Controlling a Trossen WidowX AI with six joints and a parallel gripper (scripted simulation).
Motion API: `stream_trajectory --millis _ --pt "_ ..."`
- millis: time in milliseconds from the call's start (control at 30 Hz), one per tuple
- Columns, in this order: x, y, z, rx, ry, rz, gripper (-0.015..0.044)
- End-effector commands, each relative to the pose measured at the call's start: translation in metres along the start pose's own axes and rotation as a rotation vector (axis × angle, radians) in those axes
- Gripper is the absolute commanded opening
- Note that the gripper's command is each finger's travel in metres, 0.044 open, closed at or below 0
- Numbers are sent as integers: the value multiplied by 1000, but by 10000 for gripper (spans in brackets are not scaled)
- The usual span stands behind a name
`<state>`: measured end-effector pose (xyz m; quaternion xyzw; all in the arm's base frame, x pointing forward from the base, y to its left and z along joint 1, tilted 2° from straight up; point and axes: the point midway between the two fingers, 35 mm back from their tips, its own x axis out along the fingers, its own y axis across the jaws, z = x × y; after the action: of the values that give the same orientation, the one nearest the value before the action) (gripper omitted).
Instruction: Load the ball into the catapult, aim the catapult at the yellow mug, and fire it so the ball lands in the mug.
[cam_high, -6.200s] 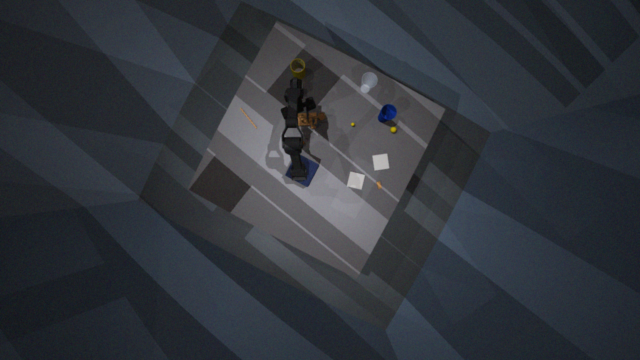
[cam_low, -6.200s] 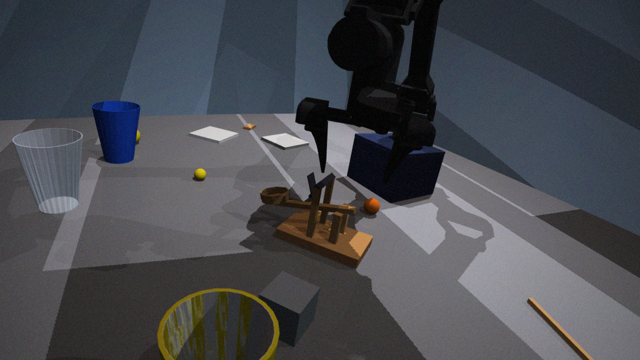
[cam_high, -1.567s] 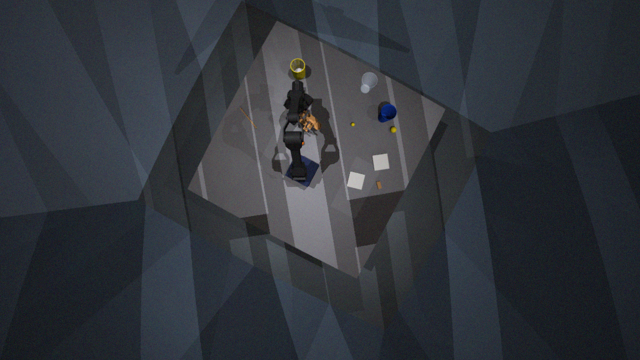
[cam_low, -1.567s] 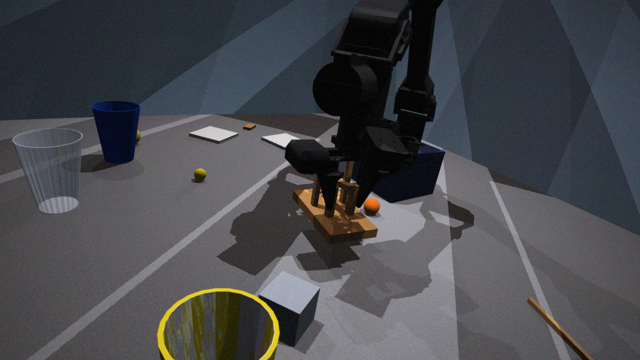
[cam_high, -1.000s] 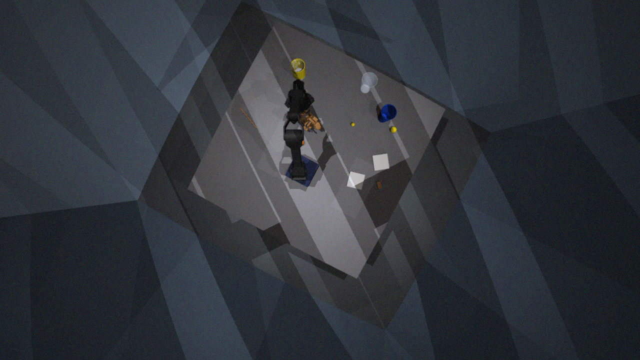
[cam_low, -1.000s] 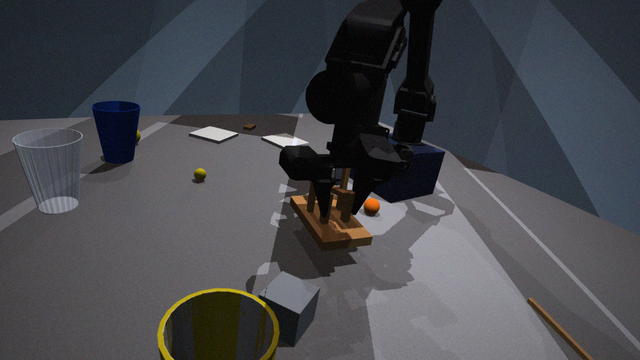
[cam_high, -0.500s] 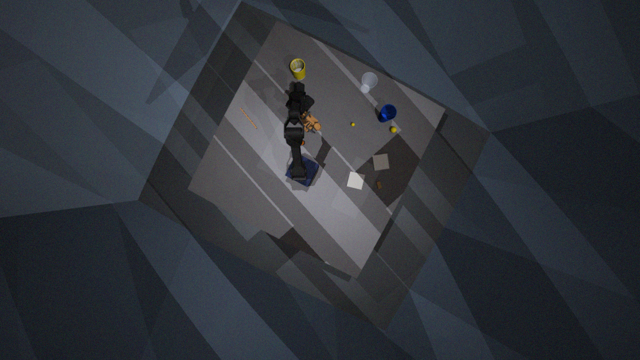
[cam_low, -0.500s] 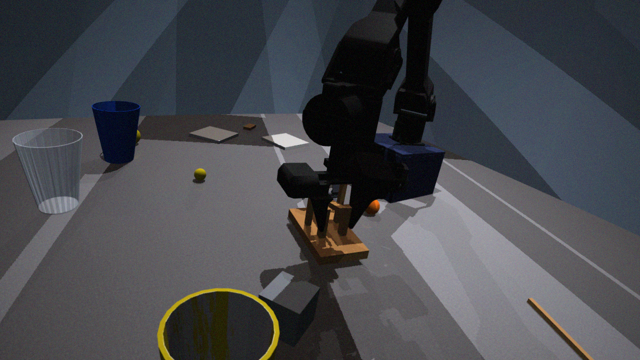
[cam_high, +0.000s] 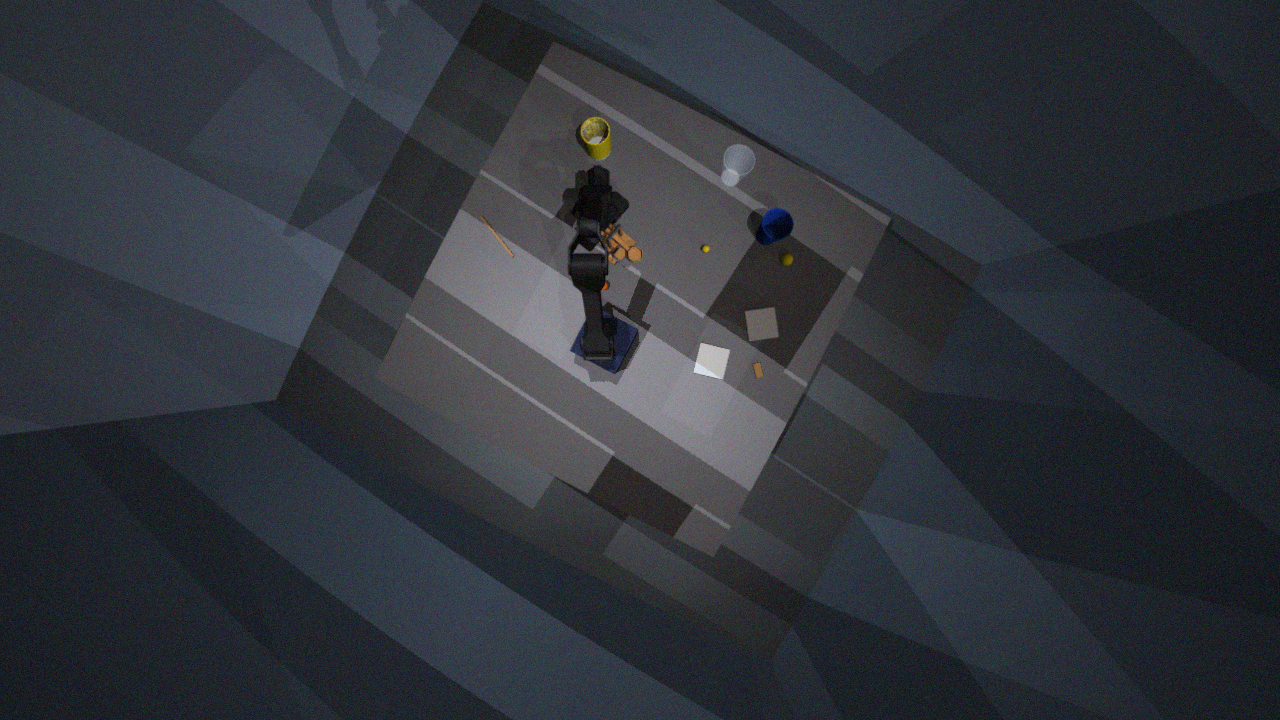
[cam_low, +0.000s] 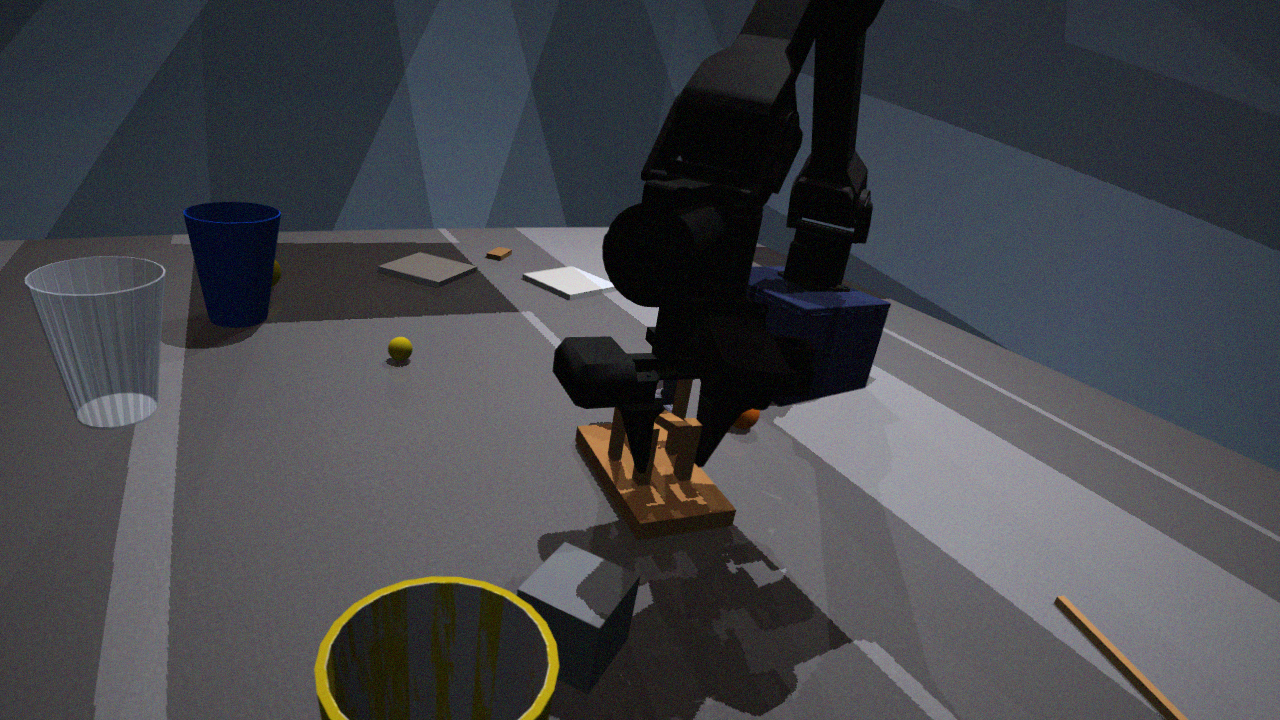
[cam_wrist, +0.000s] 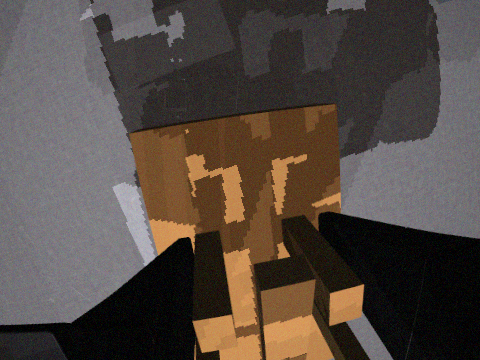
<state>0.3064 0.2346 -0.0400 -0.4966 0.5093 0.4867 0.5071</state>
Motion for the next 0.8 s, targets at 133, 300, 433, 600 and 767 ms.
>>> stream_trajectory --millis 133,300,433,600,767 --pt "-1 0 0 -1 -1 -1 236" --pt "-1 0 0 -1 -1 -1 368" --pt "-42 -2 2 0 -1 -1 440" --pt "-101 2 -1 0 -1 1 440" --pt "-84 -1 1 -3 -4 -4 440"
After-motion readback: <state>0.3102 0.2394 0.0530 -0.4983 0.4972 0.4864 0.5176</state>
